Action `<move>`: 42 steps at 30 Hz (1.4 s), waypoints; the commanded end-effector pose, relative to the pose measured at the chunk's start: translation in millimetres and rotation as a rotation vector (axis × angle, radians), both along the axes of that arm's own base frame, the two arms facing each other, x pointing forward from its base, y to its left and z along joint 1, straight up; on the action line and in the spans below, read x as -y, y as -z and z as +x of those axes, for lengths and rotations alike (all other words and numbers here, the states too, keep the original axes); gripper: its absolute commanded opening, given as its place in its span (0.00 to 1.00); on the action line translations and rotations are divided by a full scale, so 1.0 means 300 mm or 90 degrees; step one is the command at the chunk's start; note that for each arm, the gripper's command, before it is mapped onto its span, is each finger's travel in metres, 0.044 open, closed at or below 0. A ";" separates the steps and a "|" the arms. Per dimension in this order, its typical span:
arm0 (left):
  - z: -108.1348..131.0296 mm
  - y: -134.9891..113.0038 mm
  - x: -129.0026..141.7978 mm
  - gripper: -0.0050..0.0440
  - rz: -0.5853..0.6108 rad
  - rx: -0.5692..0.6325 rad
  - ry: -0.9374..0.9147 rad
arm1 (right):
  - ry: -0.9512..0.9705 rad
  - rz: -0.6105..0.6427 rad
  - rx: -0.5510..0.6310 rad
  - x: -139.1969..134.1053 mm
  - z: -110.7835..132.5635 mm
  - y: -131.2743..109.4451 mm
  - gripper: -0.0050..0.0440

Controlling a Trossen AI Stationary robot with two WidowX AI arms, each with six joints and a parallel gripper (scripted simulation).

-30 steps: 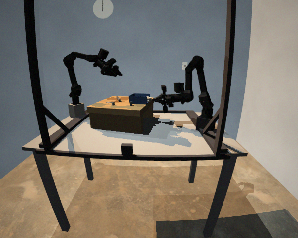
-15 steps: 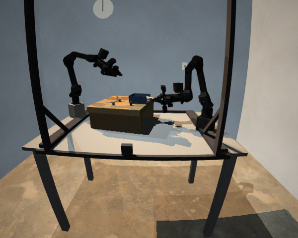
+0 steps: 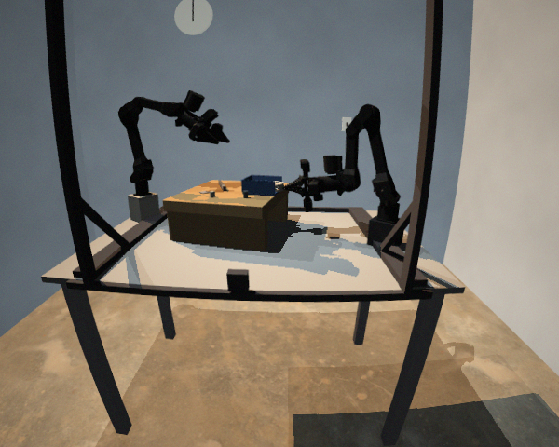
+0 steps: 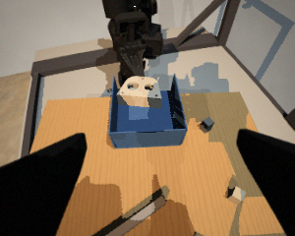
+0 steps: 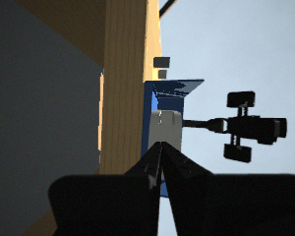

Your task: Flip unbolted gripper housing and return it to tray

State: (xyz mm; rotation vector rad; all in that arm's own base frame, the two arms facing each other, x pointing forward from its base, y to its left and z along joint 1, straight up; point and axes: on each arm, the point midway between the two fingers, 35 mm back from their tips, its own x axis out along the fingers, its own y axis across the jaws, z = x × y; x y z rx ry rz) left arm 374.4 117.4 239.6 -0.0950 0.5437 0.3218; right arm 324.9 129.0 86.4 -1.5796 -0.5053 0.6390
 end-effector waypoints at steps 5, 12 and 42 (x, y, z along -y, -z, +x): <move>-0.001 -0.030 0.001 0.99 0.007 0.014 0.003 | 0.002 0.003 0.005 -0.005 0.016 -0.012 0.10; -0.001 -0.030 0.001 0.99 0.007 0.014 0.003 | 0.002 0.003 0.006 -0.007 0.022 -0.012 0.10; -0.001 -0.030 0.001 0.99 0.007 0.014 0.003 | 0.002 0.003 0.006 -0.021 0.051 -0.013 0.10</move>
